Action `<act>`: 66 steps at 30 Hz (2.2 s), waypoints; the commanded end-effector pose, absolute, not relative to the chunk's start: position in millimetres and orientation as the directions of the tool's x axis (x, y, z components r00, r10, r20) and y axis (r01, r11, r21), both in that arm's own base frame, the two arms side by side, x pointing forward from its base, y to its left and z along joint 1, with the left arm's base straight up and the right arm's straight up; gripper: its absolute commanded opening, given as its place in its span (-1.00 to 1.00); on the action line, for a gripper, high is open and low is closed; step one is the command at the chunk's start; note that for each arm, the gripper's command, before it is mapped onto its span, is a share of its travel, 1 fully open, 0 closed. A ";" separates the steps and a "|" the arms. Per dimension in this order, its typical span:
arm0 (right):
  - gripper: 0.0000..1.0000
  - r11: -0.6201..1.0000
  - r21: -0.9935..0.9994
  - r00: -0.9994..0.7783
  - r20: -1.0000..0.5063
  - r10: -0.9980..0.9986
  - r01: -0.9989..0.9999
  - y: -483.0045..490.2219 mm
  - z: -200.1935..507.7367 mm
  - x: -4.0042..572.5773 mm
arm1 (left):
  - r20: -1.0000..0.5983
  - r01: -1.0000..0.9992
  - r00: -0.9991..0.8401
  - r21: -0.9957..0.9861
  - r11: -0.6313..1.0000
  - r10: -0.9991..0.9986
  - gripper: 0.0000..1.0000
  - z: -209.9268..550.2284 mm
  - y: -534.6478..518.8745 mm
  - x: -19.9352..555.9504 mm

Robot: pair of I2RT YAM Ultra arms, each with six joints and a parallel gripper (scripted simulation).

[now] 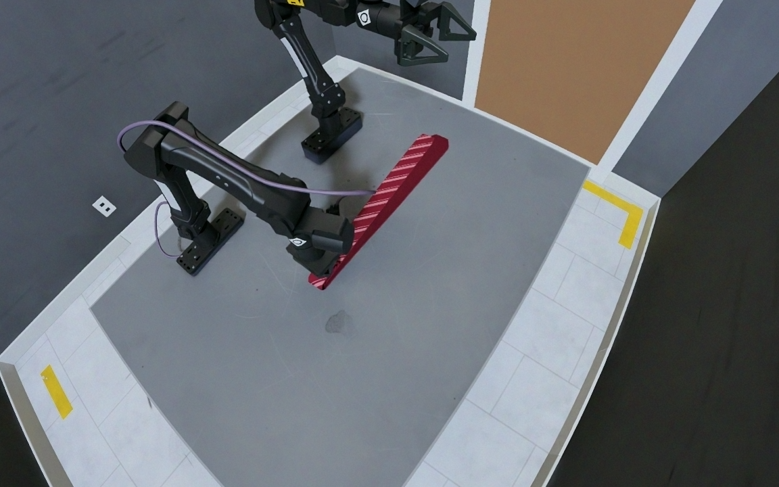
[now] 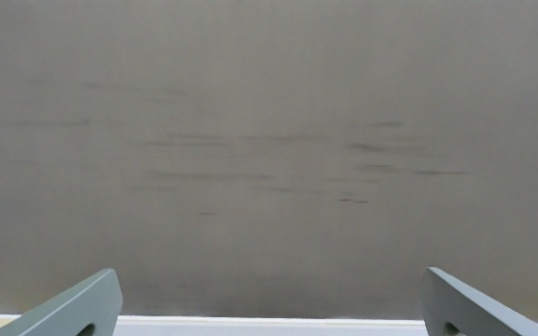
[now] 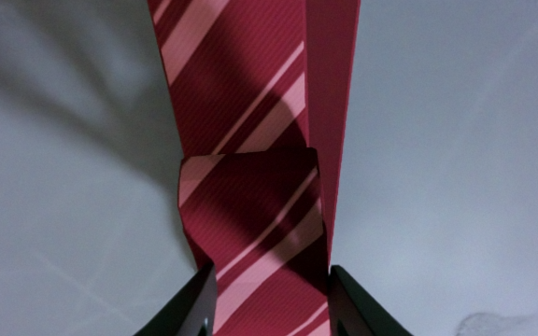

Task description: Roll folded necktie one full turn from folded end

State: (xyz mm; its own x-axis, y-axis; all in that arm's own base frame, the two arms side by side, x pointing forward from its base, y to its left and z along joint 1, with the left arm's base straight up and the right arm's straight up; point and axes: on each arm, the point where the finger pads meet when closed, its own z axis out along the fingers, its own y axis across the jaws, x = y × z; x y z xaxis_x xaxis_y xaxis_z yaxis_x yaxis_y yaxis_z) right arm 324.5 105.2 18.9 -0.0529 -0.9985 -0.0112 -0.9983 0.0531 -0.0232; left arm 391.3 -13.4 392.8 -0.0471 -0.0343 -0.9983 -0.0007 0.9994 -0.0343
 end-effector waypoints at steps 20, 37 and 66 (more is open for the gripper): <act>-0.23 0.083 -0.023 -0.083 -0.020 -0.996 -0.996 105.8 16.5 324.9 | -0.999 0.010 0.001 -0.046 0.999 -0.046 1.00 413.7 -13.8 390.2; -0.23 0.098 -0.022 -0.098 -0.020 -0.995 -0.995 105.8 16.5 324.9 | -0.999 0.010 0.001 -0.046 0.999 -0.046 1.00 413.7 -13.8 390.2; -0.23 0.124 -0.022 -0.123 -0.021 -0.992 -0.992 105.8 16.5 324.9 | -0.999 0.010 0.001 -0.046 0.999 -0.046 1.00 413.7 -13.8 390.2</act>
